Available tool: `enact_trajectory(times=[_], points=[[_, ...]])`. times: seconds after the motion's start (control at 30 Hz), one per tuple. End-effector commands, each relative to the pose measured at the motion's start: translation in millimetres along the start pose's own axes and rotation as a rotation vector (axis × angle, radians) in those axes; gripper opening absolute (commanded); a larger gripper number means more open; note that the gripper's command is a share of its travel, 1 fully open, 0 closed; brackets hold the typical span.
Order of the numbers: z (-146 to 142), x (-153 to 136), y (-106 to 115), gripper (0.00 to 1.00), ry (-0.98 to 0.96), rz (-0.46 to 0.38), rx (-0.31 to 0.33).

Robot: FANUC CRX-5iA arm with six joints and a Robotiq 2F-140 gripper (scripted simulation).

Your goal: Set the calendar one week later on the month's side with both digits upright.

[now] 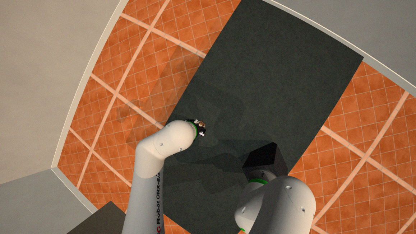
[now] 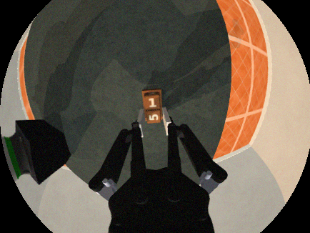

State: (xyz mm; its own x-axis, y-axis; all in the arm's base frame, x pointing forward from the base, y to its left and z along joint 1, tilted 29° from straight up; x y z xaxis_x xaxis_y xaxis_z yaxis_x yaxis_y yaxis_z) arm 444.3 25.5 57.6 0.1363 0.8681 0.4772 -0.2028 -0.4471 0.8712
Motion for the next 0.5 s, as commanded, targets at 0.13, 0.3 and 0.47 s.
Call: enact_trajectory(times=[0.13, 0.3, 0.47], points=[[0.1, -0.1, 0.1, 0.28, 0.000, 0.000, 0.000], [0.1, -0.1, 0.1, 0.16, 0.000, 0.000, 0.000], [0.1, -0.1, 0.1, 0.16, 0.000, 0.000, 0.000]])
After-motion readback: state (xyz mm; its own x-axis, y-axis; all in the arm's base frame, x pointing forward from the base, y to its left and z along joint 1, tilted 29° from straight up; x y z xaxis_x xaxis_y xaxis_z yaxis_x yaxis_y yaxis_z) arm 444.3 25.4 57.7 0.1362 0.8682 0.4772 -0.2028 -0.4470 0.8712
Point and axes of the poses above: the point where the finger pads meet when closed, its own y axis back along the fingers, its own z axis across the jaws, x = y × z, the point moved 10 cm from there along y, back along the fingers, and after that the axes turned 13 degrees about -y, right-handed, at the moved point
